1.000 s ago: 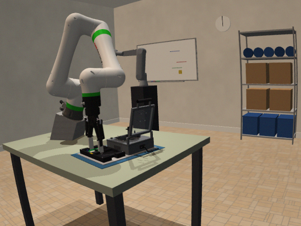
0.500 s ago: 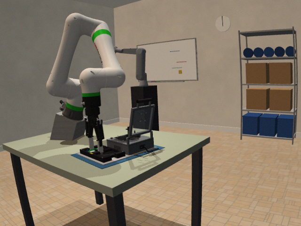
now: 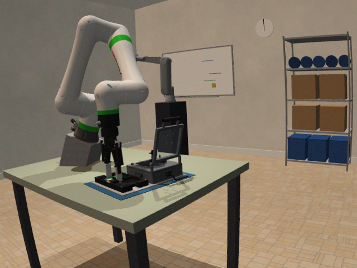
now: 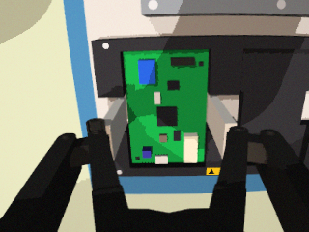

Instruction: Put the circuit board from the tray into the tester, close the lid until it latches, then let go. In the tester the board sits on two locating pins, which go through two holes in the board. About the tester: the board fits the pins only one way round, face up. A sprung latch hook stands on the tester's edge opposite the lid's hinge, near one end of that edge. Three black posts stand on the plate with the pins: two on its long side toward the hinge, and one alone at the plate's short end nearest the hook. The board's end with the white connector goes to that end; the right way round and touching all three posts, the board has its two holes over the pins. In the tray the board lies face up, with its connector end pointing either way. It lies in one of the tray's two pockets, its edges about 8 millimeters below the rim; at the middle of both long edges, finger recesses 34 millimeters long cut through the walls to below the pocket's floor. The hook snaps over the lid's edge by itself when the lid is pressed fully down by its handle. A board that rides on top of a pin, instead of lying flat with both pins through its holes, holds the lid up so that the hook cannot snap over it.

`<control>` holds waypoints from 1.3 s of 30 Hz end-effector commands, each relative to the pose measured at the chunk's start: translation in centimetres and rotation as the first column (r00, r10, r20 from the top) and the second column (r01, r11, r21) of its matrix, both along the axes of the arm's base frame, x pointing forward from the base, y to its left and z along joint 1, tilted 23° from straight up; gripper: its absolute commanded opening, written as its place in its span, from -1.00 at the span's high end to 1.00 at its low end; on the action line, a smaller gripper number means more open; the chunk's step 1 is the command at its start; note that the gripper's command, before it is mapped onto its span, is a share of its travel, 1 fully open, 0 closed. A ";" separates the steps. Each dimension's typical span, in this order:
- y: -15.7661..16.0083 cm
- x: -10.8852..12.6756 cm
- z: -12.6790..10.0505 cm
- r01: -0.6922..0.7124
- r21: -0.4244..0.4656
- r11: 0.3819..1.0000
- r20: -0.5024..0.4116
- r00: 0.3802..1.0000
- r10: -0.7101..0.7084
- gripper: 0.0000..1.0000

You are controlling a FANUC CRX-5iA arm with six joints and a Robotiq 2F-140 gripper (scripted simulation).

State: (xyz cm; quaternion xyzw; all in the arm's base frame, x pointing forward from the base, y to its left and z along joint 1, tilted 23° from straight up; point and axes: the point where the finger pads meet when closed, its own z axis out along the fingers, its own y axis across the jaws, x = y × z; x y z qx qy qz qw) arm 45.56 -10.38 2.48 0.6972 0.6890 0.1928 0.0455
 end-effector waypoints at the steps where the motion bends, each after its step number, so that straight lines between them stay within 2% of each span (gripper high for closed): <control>1: 0.0 0.0 0.0 0.000 0.000 1.000 0.000 1.000 0.000 -0.02; 39: 0.0 0.0 0.0 0.000 0.000 1.000 0.000 1.000 0.000 0.09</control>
